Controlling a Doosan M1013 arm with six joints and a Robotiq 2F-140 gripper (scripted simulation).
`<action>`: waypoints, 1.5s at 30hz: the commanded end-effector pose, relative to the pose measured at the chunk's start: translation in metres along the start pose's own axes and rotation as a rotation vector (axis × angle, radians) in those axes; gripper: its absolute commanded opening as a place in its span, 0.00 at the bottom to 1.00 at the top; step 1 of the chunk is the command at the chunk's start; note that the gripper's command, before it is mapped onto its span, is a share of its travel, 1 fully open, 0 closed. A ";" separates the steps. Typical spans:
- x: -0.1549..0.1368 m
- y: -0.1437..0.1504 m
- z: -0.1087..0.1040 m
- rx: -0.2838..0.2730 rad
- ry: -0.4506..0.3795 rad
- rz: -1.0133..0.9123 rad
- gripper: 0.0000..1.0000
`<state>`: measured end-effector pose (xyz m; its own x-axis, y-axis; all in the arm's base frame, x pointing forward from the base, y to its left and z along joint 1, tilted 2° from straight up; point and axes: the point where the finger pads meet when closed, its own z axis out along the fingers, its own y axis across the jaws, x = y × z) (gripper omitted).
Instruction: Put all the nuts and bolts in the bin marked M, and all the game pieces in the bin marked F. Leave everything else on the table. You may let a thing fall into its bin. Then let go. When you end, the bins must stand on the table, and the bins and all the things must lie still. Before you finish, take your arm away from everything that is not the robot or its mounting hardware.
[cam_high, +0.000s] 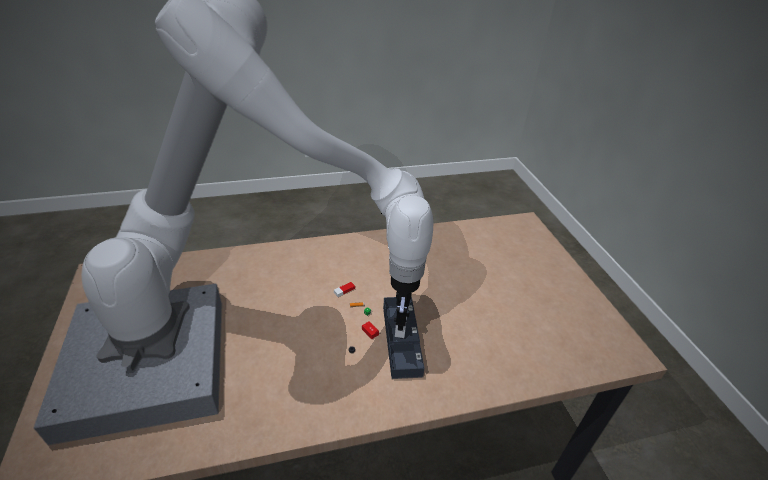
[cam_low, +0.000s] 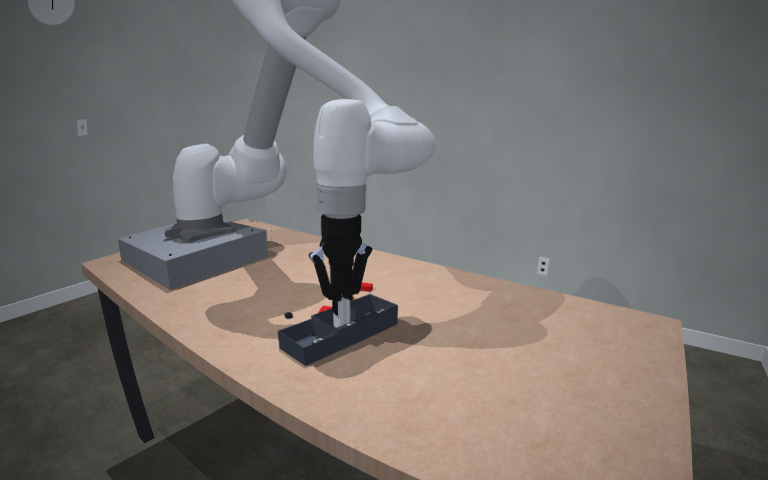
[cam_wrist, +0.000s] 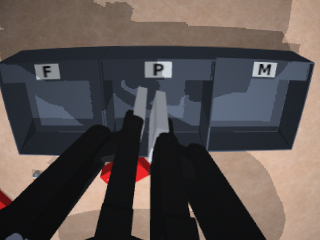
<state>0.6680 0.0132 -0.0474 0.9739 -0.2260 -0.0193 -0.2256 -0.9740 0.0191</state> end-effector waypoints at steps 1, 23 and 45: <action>0.000 0.000 0.000 0.000 0.000 0.000 0.05; 0.000 0.000 0.000 0.000 0.000 0.000 0.05; 0.000 0.000 -0.025 0.000 0.000 0.000 0.05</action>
<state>0.6686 0.0136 -0.0226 0.9739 -0.2260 -0.0192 -0.2256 -0.9740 0.0191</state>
